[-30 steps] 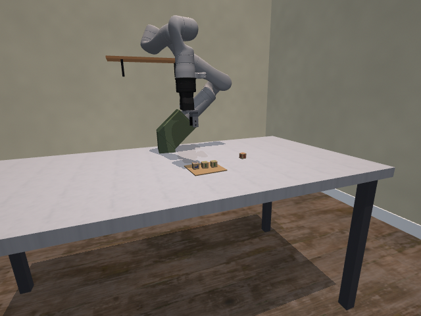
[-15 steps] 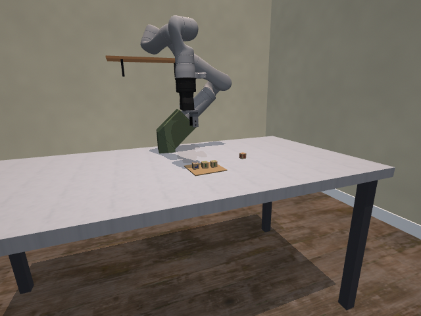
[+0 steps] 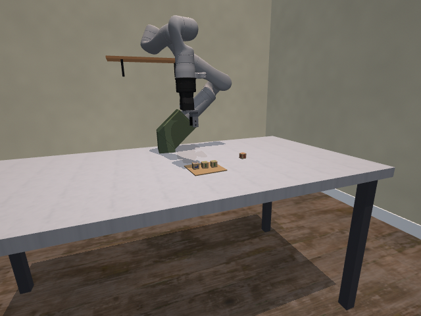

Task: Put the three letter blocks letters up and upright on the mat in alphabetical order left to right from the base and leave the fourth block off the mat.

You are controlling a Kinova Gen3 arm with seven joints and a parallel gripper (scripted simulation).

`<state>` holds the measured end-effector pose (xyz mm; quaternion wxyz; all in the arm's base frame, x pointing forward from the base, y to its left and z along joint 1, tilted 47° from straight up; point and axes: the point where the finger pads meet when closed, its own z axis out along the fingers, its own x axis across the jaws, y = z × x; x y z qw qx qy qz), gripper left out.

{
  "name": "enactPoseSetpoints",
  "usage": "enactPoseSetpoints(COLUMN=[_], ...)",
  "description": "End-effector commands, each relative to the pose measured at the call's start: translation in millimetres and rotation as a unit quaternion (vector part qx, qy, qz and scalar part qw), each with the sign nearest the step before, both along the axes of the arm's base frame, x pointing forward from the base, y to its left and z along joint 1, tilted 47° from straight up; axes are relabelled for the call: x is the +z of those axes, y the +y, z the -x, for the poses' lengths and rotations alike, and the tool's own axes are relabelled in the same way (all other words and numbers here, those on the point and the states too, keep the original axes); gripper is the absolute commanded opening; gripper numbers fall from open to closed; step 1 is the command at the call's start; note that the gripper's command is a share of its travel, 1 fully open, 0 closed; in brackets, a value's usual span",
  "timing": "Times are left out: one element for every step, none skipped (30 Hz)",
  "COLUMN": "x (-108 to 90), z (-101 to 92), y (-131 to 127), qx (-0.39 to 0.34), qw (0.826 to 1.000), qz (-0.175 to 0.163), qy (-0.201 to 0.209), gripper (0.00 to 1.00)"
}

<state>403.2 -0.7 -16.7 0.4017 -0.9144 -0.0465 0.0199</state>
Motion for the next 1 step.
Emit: enactPoseSetpoints(x=[0.4], z=[-0.4], y=[-0.8], qx=[-0.001], qw=[1.000], qz=[0.001], qy=[-0.001], gripper=[1.00])
